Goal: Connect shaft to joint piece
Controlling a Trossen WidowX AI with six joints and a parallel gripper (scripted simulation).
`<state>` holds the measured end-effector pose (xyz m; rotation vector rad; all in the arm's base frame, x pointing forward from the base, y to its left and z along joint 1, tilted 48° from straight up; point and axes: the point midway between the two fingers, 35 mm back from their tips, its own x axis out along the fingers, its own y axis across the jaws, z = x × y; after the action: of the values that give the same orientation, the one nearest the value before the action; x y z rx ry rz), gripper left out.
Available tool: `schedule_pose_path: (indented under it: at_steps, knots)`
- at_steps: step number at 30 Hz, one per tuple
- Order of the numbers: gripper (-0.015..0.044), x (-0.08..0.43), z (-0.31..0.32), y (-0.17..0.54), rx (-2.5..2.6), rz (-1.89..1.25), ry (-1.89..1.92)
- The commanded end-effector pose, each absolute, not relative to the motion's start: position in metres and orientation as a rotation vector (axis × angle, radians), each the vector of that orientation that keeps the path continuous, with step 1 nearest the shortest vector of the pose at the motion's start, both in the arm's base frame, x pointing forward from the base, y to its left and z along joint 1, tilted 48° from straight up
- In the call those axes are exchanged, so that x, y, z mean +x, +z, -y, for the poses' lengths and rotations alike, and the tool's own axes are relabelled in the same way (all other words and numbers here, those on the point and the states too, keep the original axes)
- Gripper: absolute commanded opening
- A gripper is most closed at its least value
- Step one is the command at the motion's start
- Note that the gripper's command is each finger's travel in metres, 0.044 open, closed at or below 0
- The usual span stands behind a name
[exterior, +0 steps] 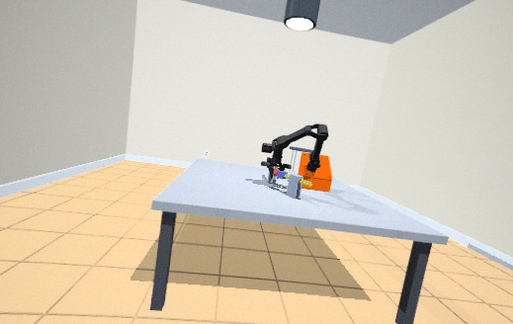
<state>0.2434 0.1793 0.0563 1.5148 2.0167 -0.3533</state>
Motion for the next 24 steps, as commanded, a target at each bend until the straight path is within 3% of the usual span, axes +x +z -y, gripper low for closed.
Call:
schedule_pose_path:
  at_steps: [1, 2, 8, 24]
  knots:
    - [0.0147, 0.2434, -0.1793, 0.0563, 1.515, -2.017, -0.353]
    - [0.0147, 0.2434, -0.1793, 0.0563, 1.515, -2.017, -0.353]
    - [0.0, 0.2434, -0.1793, 0.0563, 1.515, -2.017, -0.353]
    - [0.0, 0.237, -0.1737, 0.0587, 1.567, -1.951, -0.579]
